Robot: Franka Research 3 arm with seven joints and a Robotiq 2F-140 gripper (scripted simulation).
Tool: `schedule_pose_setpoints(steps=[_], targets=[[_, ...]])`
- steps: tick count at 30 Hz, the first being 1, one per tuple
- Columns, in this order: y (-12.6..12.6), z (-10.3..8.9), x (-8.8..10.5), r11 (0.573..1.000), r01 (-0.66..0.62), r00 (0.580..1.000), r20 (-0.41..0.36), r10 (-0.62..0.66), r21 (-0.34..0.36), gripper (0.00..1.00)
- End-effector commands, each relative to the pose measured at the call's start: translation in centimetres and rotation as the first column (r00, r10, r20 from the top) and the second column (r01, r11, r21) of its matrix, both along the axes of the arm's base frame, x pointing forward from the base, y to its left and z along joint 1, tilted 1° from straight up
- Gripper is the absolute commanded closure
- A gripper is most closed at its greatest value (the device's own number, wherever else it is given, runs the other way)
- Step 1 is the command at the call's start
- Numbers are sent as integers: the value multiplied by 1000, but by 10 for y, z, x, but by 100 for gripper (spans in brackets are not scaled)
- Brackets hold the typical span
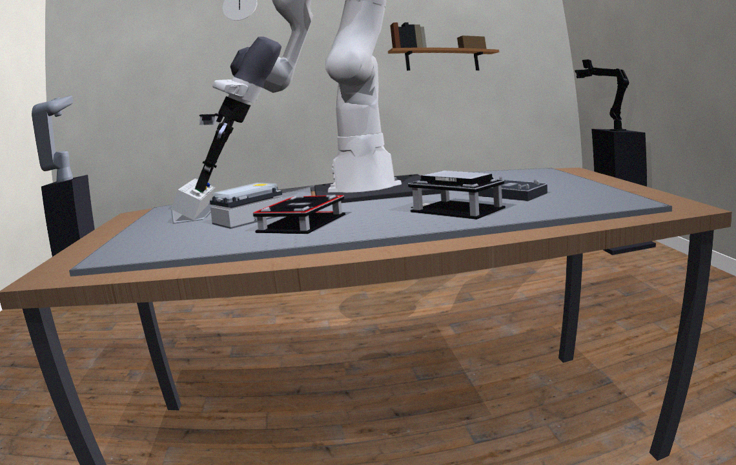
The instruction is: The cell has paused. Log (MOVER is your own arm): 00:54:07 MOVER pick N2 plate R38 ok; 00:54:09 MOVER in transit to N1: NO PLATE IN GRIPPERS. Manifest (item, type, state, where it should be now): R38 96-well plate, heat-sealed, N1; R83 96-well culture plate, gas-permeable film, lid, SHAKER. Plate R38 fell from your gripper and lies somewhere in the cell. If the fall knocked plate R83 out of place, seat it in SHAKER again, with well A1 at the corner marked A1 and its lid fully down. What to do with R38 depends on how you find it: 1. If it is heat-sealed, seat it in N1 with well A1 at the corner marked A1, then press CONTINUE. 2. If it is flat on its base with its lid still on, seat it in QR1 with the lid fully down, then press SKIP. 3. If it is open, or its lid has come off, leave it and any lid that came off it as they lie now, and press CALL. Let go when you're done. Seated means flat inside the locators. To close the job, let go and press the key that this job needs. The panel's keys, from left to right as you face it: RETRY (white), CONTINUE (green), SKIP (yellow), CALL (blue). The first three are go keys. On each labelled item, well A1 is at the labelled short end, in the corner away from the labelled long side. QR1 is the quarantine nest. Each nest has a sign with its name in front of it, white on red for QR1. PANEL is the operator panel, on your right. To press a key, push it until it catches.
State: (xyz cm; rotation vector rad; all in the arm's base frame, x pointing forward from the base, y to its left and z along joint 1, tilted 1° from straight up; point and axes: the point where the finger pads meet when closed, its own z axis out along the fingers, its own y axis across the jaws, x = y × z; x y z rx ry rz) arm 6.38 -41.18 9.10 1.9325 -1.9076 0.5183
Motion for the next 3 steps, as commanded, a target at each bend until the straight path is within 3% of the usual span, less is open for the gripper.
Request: schedule_pose_setpoints(steps=[1, 3], targets=[[-1, -2, -3, 1000, 14, 1000, 2, -14, -6, 90], [-1, -2, -3, 1000, 14, 1000, 2, -14, -6, 90]])
